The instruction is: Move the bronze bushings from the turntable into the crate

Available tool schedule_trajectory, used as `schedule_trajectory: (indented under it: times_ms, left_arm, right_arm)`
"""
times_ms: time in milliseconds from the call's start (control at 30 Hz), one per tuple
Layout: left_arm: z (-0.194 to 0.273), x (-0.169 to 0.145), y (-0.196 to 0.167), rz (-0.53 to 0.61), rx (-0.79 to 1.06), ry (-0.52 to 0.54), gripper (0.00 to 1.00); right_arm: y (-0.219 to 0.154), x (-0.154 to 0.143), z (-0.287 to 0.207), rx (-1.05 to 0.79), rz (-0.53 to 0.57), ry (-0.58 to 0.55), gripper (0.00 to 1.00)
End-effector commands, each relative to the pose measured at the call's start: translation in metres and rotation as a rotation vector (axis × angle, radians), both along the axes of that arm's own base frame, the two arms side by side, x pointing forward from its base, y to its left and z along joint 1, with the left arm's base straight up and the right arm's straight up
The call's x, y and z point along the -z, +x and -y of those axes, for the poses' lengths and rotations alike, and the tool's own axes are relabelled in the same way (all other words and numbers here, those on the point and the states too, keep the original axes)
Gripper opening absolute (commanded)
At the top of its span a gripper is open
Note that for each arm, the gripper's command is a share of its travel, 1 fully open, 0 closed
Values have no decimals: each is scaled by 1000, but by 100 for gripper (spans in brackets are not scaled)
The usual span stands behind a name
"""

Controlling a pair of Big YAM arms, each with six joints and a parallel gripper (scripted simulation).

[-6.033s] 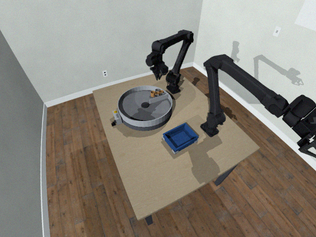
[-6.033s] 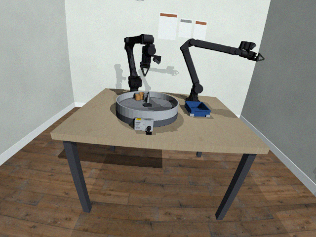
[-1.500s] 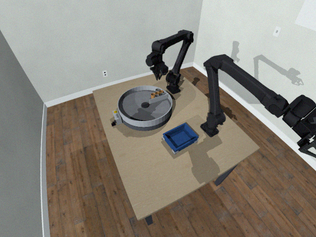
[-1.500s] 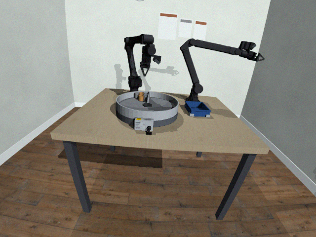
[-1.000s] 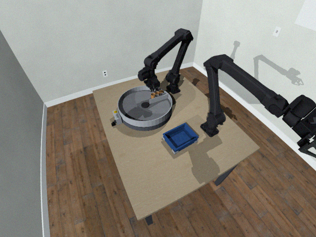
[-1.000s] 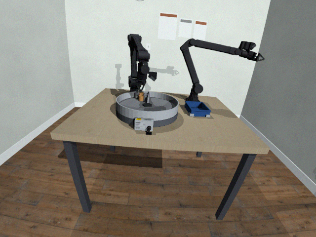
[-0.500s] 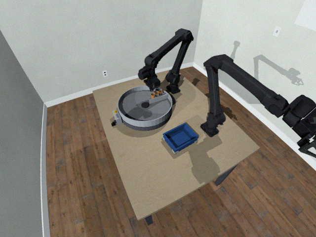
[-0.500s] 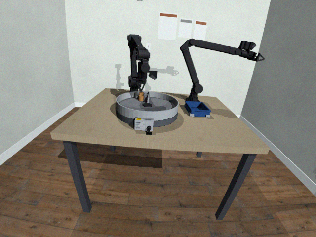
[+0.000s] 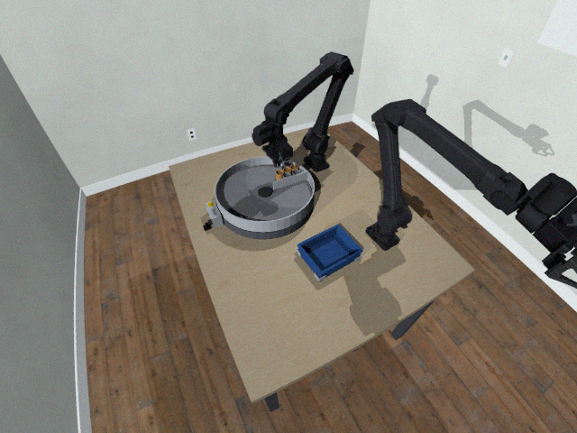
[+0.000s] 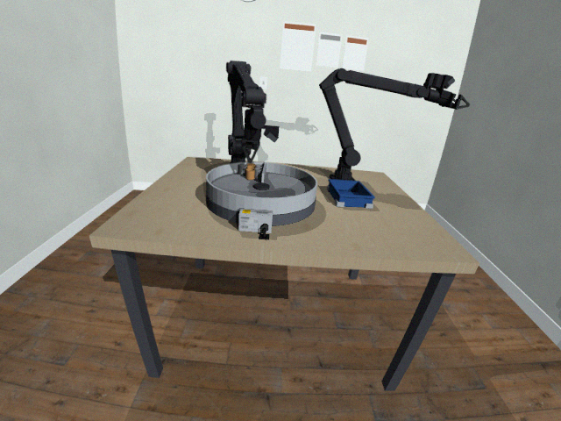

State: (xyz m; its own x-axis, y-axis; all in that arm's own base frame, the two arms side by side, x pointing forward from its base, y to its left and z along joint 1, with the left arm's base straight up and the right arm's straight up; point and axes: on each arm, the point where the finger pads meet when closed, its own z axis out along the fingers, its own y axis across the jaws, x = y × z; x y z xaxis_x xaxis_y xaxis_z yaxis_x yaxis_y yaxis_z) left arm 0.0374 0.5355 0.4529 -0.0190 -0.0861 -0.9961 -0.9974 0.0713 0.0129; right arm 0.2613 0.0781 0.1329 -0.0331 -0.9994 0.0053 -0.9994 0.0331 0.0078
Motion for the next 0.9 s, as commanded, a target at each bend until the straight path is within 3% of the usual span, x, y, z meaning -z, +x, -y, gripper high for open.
schedule_trajectory:
  times_ms: [0,867]
  left_arm:
    - [-8,-48,-3,19,-8,86,100]
    - [-8,-48,-3,19,-8,86,100]
  right_arm:
    - [20,-19,-7,-8,64,24,15]
    - [17,-11,-8,-8,45,18,15]
